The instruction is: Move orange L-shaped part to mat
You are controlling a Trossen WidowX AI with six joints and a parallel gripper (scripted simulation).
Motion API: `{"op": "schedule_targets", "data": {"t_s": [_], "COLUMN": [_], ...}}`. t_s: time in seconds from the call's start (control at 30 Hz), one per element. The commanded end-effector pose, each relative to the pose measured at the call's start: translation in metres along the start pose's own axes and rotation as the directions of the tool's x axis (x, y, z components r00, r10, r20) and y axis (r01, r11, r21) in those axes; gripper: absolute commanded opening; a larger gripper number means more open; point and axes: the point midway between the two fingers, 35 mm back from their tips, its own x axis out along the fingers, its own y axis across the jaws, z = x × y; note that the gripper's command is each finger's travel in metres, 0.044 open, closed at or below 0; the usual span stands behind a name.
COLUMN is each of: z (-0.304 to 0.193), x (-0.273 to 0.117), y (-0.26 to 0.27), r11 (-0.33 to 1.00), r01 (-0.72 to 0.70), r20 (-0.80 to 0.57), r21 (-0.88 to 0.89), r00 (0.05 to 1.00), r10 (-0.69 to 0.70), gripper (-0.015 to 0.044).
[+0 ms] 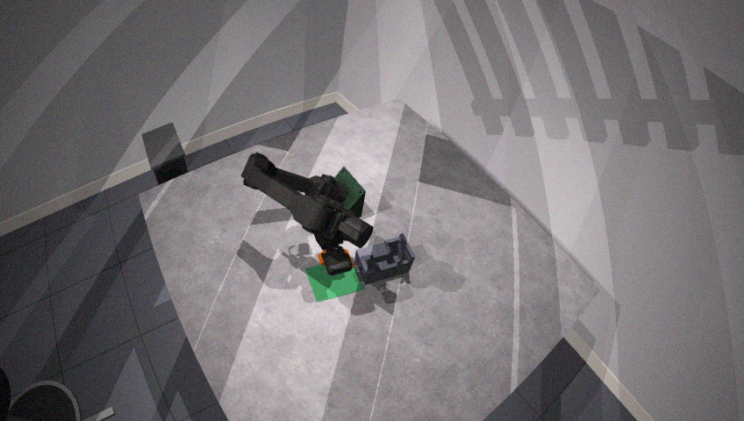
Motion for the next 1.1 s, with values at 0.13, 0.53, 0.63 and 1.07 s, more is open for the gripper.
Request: {"op": "schedule_targets", "data": {"t_s": [0.13, 0.53, 0.63, 1.07], "z": [0.001, 0.001, 0.000, 0.000], "x": [0.014, 0.033, 0.038, 0.055], "y": [0.001, 0.002, 0.002, 0.002], "r11": [1.000, 1.000, 1.000, 1.000], "r01": [-0.019, -0.023, -0.024, -0.025], "r20": [-0.023, -0.029, -0.029, -0.032], "r21": [-0.015, -0.015, -0.015, -0.015], "r00": [1.000, 0.999, 0.999, 0.999], "r10": [0.018, 0.023, 0.023, 0.024], "gripper": [0.0000, 0.0000, 0.0000, 0.0000]}}
